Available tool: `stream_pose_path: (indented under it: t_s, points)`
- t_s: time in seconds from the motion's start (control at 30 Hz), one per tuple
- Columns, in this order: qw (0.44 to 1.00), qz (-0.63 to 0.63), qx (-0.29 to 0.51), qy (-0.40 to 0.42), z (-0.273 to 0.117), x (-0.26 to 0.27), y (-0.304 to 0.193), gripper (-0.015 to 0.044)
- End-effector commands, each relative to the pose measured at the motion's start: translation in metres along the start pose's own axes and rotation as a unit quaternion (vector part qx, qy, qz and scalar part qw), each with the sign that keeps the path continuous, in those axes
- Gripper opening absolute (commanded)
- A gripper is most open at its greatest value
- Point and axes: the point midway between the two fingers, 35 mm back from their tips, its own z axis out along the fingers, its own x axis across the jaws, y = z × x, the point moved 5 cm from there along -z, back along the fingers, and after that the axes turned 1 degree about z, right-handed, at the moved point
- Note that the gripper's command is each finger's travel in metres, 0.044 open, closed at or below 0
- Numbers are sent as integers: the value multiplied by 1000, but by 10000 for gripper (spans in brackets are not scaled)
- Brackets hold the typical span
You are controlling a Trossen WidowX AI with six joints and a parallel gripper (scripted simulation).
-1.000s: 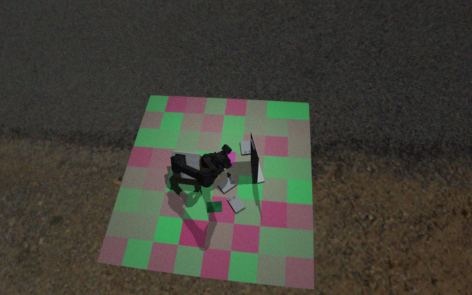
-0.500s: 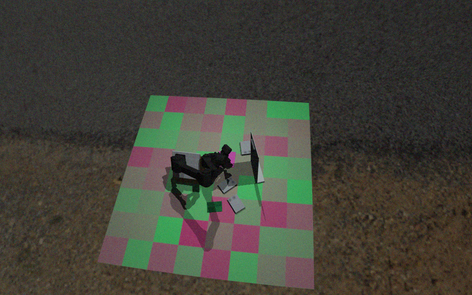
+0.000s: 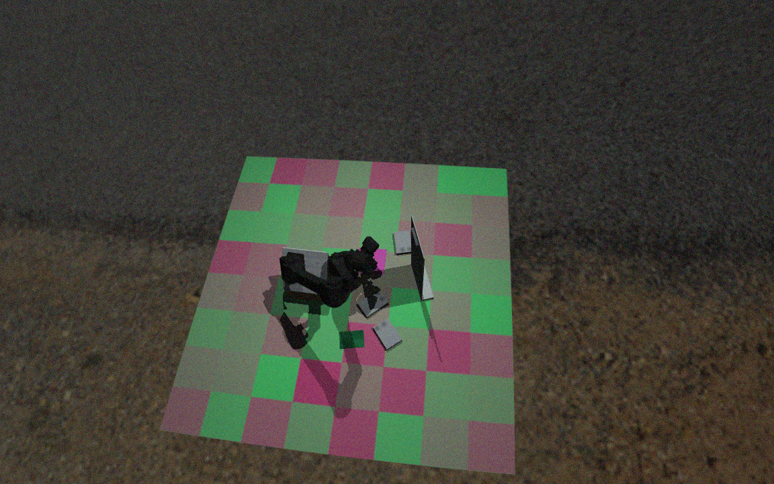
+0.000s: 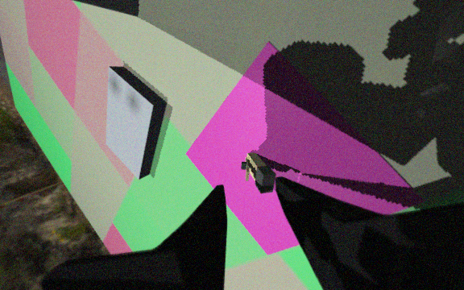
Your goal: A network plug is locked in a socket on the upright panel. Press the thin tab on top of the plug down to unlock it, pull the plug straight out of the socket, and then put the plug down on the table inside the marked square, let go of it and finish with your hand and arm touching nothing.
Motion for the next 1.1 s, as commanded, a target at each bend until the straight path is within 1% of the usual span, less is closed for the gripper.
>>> stream_pose_path:
  t_s: [0.0,1.07]
  points:
    - [1000,1,0,-3,-4,-1,-1,156]
    - [1000,2,3,-2,-30,14,1,156]
